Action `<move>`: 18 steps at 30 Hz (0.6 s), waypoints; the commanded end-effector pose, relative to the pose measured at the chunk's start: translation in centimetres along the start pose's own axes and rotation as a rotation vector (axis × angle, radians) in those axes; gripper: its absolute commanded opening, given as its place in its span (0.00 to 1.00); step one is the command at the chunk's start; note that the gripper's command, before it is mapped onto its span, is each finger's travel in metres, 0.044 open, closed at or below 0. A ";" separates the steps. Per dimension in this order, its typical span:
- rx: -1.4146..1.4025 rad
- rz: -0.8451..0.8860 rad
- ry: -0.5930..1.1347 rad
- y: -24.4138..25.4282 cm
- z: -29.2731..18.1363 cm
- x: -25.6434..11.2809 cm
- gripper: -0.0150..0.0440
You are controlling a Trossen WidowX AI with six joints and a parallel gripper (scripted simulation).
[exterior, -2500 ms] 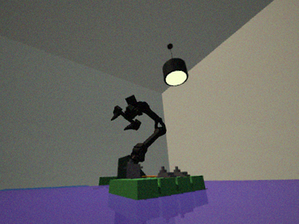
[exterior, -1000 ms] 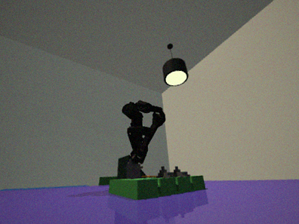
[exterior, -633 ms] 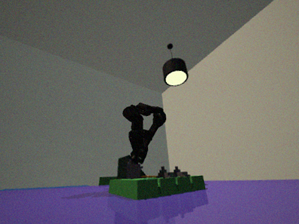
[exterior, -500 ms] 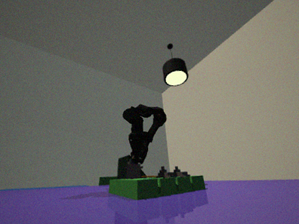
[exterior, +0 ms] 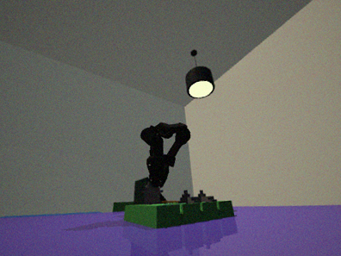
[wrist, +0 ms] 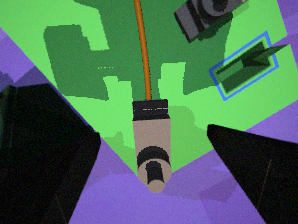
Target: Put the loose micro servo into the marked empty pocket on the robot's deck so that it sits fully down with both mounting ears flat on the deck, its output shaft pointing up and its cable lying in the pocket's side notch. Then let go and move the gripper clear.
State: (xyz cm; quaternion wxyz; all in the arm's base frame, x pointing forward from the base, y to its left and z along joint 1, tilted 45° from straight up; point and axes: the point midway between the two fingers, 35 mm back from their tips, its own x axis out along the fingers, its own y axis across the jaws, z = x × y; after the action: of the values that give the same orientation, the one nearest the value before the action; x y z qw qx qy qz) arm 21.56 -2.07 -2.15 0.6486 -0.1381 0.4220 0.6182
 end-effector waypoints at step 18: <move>0.006 0.004 -0.006 0.2 0.0 0.7 0.38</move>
State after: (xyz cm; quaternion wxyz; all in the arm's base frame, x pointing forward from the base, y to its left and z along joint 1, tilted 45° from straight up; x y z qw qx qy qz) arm 21.33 -1.61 -2.53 0.6474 -0.1356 0.4226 0.6195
